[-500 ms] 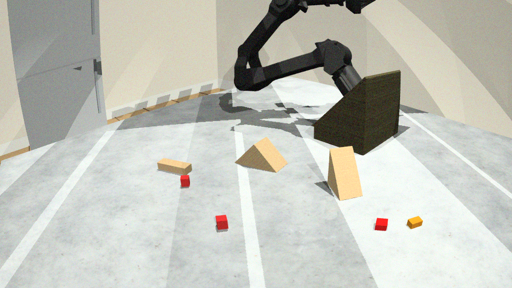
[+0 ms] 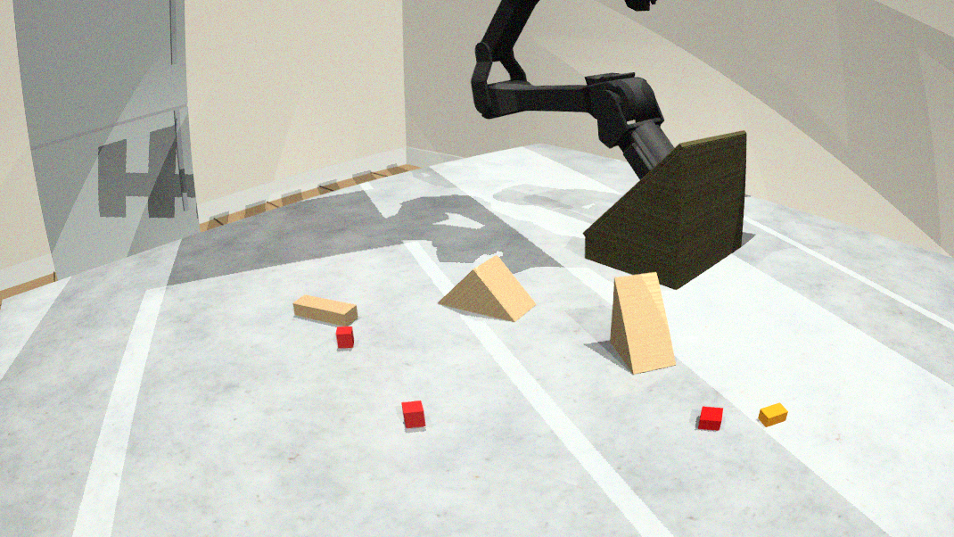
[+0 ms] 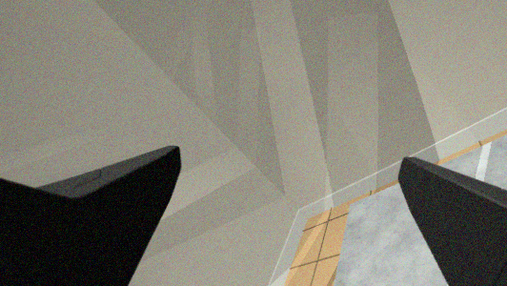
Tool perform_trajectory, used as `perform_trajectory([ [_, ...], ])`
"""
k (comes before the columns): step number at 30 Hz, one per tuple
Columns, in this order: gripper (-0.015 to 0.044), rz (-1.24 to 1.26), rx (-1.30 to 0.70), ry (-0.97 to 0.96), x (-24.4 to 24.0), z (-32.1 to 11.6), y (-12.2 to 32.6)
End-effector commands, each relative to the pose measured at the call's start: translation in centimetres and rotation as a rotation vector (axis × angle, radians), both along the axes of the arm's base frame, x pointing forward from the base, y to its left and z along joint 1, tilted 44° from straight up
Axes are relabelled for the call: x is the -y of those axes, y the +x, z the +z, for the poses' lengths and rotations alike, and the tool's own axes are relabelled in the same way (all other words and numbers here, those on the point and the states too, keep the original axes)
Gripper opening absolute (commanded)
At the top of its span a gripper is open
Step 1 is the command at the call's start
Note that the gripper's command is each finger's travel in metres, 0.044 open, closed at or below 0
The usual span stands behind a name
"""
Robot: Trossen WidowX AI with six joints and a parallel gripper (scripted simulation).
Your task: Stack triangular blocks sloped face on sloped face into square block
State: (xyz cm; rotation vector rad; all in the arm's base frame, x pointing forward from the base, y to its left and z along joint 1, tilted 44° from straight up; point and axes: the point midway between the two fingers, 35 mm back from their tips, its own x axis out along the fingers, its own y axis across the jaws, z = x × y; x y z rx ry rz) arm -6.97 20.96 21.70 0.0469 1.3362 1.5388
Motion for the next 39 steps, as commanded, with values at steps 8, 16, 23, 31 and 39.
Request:
perform_trajectory([
  [8,0.044,-0.706,-0.008,-0.361,-1.9,-2.8,15.7],
  [16,0.044,-1.164,-0.106,-0.621,3.4,-5.1,26.1],
  [23,0.044,-1.526,-0.263,-0.854,11.9,-7.2,32.4],
  [31,0.044,-1.868,-0.53,-1.114,23.9,-9.8,34.8],
  [39,0.044,-1.992,-0.686,-1.226,29.5,-11.0,34.0],
])
